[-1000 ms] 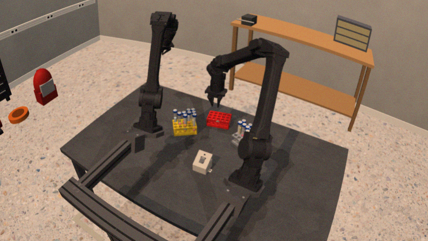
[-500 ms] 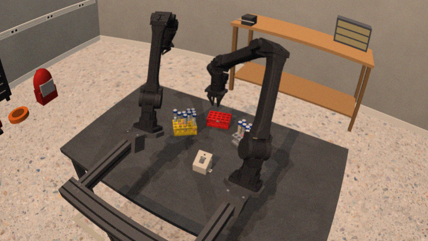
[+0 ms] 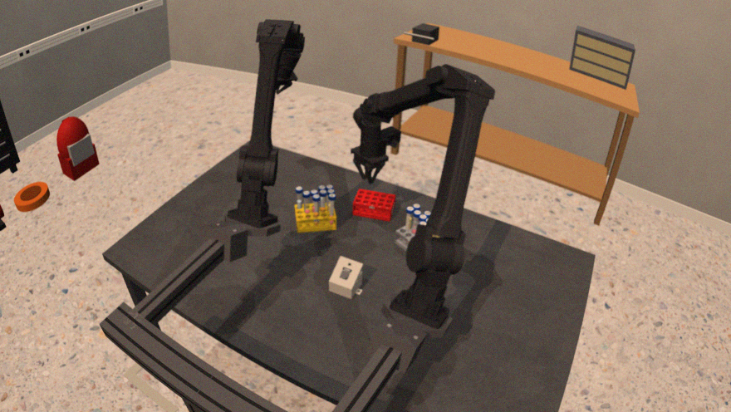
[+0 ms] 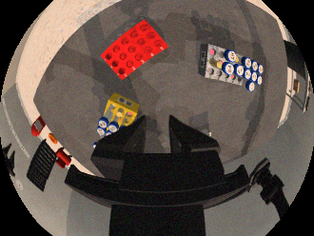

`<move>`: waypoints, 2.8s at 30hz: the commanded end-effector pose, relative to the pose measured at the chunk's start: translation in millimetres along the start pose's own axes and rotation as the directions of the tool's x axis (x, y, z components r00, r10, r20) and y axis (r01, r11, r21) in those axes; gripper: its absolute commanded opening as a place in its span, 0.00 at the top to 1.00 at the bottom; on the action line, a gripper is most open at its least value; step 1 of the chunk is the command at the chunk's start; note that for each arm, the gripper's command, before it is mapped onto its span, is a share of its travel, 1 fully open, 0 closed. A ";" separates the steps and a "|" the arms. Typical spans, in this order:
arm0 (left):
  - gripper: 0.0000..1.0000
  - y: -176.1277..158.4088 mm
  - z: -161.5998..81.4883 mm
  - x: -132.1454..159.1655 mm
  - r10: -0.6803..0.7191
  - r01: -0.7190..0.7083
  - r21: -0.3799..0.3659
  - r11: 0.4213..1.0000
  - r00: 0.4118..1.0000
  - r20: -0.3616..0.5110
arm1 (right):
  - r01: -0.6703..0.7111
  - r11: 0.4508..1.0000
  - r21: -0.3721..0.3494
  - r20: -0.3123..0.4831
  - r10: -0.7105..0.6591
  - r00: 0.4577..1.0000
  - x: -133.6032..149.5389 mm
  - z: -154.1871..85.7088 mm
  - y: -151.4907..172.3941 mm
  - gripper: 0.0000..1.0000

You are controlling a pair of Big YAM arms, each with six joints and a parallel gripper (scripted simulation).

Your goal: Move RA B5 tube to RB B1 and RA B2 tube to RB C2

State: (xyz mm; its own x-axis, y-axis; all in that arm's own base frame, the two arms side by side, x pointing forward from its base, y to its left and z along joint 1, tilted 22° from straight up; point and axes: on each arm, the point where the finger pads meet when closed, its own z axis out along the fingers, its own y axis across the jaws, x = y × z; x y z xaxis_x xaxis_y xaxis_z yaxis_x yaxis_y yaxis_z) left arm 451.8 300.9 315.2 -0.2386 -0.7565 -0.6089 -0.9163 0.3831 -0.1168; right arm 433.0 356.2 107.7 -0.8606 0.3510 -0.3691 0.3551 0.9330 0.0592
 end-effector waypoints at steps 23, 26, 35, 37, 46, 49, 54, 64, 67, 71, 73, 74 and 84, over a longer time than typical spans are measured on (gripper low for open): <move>0.70 -5.1 -12.6 -14.9 -0.013 0.013 0.022 1.000 0.999 0.030 | -0.729 0.683 -0.037 -0.012 0.729 0.684 -11.0 -17.8 18.4 0.70; 0.70 -5.1 -12.6 -14.9 -0.013 0.013 0.022 1.000 0.999 0.030 | -0.729 0.683 -0.037 -0.012 0.729 0.684 -11.0 -17.8 18.4 0.70; 0.70 -5.1 -12.6 -14.9 -0.013 0.013 0.022 1.000 0.999 0.030 | -0.726 0.687 -0.033 -0.007 0.726 0.688 -37.9 -12.7 -47.4 0.70; 0.70 -5.1 -12.6 -14.9 -0.013 0.013 0.022 1.000 0.999 0.030 | -0.726 0.687 -0.034 -0.007 0.726 0.688 -42.9 -12.5 -57.5 0.70; 0.70 -5.1 -12.6 -14.9 -0.013 0.013 0.022 1.000 0.999 0.030 | -0.725 0.688 -0.034 -0.005 0.725 0.688 -55.2 -10.3 -89.1 0.70; 0.70 -5.1 -12.6 -14.9 -0.013 0.013 0.022 1.000 0.999 0.030 | -0.725 0.688 -0.034 -0.004 0.725 0.689 -61.4 -9.6 -103.7 0.70; 0.70 -5.1 -12.6 -14.9 -0.013 0.013 0.022 1.000 0.999 0.030 | -0.724 0.689 -0.034 -0.002 0.725 0.689 -73.8 -9.9 -127.1 0.70; 0.70 -5.1 -12.6 -14.9 -0.013 0.013 0.022 1.000 0.999 0.030 | -0.712 0.700 -0.042 -0.007 0.713 0.701 -73.7 -10.4 -103.6 0.70; 0.70 -5.1 -12.6 -14.9 -0.013 0.013 0.022 1.000 0.999 0.030 | -0.729 0.683 -0.038 -0.002 0.730 0.683 -79.0 -11.9 -108.5 0.70; 0.70 -5.1 -12.6 -14.9 -0.013 0.013 0.022 1.000 0.999 0.030 | -0.724 0.690 -0.024 -0.003 0.724 0.690 -73.1 -10.3 -105.6 0.70; 0.70 -5.1 -12.6 -14.9 -0.013 0.013 0.022 1.000 0.999 0.030 | -0.723 0.690 -0.038 -0.005 0.723 0.690 -74.4 -8.9 -101.8 0.70; 0.70 -5.1 -12.6 -14.9 -0.013 0.013 0.022 1.000 0.999 0.030 | -0.725 0.688 -0.047 -0.006 0.725 0.689 -76.7 -6.9 -100.4 0.70; 0.70 -5.1 -12.6 -14.9 -0.013 0.013 0.022 1.000 0.999 0.030 | -0.725 0.687 -0.041 0.000 0.726 0.688 -84.7 10.8 -104.8 0.70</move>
State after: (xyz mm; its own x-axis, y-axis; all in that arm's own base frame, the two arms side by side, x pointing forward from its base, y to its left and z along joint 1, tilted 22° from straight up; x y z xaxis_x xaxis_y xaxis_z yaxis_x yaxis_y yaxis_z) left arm 451.8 300.9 315.2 -0.2386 -0.7565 -0.6089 -0.9163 0.3831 -0.1168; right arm 445.6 220.6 108.9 -0.3466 0.9123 -0.2180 0.8677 0.4001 0.2951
